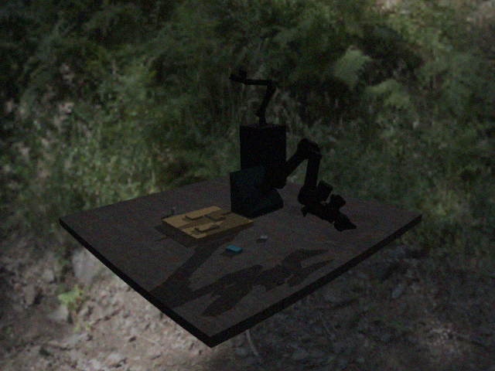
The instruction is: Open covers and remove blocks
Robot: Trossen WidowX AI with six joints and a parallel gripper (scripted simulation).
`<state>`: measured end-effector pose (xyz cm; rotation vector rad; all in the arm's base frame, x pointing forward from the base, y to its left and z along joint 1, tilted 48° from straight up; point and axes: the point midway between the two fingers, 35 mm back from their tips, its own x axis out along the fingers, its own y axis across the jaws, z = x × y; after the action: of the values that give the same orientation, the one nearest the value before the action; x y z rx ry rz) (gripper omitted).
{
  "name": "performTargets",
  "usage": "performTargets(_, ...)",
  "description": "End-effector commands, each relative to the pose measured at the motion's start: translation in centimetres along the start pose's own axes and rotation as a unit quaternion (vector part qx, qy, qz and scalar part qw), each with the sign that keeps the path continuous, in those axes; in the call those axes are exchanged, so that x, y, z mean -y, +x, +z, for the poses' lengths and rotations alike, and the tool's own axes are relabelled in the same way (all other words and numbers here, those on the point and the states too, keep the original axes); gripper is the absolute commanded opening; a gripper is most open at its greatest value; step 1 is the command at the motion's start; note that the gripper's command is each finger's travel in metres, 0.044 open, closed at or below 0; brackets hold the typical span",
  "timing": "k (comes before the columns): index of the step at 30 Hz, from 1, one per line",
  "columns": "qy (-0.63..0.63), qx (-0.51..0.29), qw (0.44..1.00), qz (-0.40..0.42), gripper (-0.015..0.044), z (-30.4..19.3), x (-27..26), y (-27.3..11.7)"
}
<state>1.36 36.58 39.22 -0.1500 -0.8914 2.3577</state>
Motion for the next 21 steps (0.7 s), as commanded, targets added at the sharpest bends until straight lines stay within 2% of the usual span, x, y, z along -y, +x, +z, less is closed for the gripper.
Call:
performTargets(1,0.001,0.000,1.000,-0.001,0.0374,0.0,0.0,0.0)
performTargets(15,0.036,-0.031,0.997,-0.067,0.0006,-2.3,1.7,-2.3)
performTargets(21,0.040,-0.053,0.993,-0.100,0.0000,-4.0,2.7,-3.9)
